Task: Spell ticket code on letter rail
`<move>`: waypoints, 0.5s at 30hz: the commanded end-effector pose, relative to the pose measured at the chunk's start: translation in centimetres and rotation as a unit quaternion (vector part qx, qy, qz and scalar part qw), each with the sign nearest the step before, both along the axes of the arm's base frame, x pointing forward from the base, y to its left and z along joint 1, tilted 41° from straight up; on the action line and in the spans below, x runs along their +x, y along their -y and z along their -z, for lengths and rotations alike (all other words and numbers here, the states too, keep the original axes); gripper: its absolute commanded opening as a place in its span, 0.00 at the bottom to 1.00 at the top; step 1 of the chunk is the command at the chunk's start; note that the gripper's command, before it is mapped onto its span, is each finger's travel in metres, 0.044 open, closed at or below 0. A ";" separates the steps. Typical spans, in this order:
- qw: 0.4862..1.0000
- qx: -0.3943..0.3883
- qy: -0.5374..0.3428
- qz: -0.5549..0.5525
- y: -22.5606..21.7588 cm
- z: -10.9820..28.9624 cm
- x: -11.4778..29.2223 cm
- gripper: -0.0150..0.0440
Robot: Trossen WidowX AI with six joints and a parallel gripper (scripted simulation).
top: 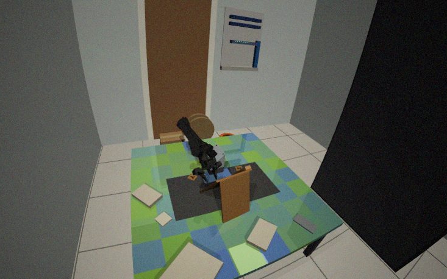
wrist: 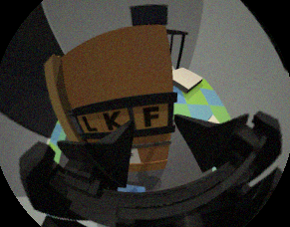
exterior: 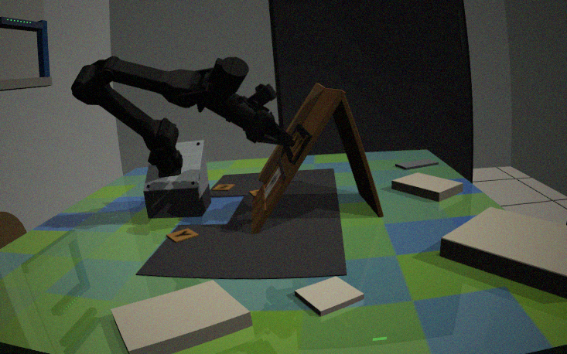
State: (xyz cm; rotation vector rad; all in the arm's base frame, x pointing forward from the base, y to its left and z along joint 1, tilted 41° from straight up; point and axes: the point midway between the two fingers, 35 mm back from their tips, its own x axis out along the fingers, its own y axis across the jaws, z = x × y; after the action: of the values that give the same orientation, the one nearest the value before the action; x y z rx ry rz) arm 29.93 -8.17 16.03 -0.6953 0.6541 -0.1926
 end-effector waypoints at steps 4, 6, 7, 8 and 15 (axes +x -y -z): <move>1.000 0.000 0.001 0.003 -0.2 -0.3 -0.4 0.75; 1.000 0.000 0.001 0.003 -0.3 -0.3 -0.5 0.75; 1.000 0.000 0.001 0.003 -0.3 -0.4 -0.5 0.75; 1.000 0.000 0.001 0.003 -0.4 -0.4 -0.6 0.75; 1.000 0.000 0.001 0.003 -0.6 -0.6 -0.9 0.75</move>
State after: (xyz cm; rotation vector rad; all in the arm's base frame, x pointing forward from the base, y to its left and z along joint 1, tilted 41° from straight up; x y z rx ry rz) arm 29.21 -7.63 16.49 -0.6949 0.6534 -0.1928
